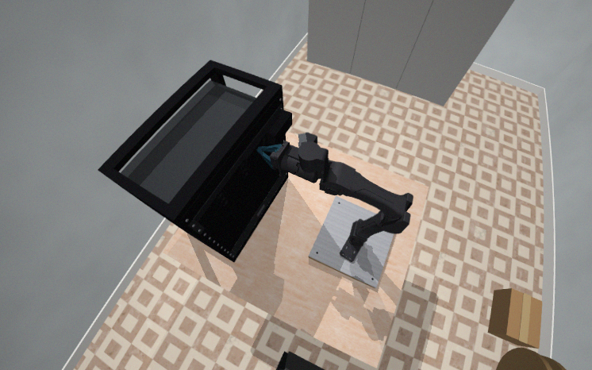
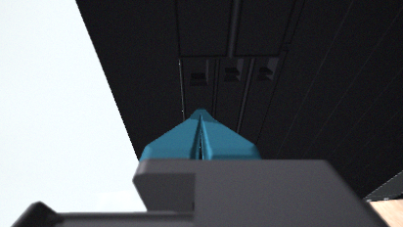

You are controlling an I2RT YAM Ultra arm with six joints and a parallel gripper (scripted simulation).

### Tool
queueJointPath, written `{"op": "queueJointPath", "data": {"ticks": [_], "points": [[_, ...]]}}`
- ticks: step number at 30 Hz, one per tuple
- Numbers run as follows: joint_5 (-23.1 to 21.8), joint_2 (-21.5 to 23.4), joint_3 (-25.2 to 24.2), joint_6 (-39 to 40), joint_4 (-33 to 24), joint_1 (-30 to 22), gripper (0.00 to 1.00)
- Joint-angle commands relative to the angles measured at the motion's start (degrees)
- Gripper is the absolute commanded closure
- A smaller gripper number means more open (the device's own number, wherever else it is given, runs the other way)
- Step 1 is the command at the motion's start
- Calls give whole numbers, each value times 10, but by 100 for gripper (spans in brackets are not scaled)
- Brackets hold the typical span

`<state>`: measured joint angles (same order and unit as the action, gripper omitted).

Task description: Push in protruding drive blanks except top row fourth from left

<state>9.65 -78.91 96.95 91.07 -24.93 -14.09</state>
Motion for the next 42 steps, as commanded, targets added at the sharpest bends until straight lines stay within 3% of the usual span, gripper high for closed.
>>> {"op": "queueJointPath", "data": {"ticks": [1,42], "points": [[-7,-27,24,-6,61,8,100],[-8,-36,36,-6,57,7,100]]}}
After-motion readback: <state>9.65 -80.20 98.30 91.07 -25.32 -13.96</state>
